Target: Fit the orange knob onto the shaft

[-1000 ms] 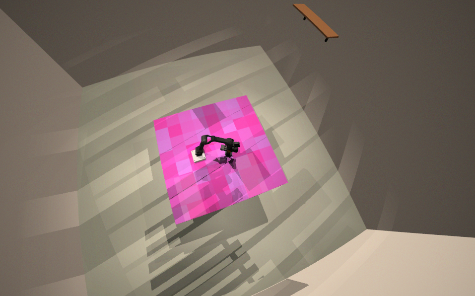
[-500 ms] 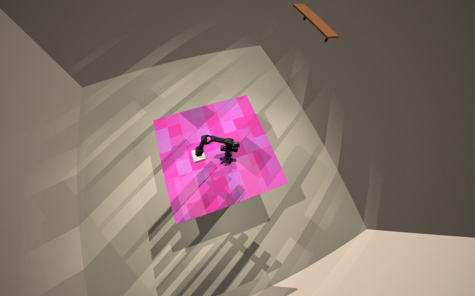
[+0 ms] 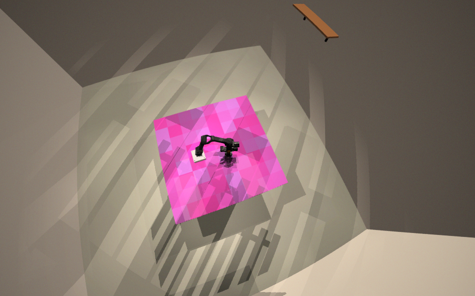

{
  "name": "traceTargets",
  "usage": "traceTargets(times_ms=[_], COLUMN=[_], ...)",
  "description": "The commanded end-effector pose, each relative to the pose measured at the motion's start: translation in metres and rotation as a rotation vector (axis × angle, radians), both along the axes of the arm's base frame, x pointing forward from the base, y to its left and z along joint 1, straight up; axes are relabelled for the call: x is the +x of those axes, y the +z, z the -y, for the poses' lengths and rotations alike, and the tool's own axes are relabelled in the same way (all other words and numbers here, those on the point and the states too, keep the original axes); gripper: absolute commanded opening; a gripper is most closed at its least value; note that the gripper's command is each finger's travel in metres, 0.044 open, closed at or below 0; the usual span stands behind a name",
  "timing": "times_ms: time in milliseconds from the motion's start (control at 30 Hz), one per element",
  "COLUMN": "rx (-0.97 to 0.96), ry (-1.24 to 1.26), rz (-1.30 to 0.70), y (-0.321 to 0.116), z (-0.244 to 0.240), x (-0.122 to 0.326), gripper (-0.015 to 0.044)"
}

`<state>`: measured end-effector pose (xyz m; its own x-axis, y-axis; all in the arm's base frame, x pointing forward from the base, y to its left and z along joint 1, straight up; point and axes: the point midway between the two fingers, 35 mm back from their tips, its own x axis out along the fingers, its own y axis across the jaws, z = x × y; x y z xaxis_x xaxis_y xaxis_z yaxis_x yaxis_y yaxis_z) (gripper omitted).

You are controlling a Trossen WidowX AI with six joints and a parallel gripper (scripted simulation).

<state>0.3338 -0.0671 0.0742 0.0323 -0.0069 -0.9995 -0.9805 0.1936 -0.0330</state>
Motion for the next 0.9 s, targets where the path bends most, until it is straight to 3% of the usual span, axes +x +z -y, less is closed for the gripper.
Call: traceTargets(times_ms=[0,867], rx=[0.000,0.000], ry=[0.007,0.016], rz=[0.005,0.005], y=[-0.0005,0.0014], z=[0.0003,-0.0006], x=[0.0030,-0.0032], gripper=[0.0000,0.0000])
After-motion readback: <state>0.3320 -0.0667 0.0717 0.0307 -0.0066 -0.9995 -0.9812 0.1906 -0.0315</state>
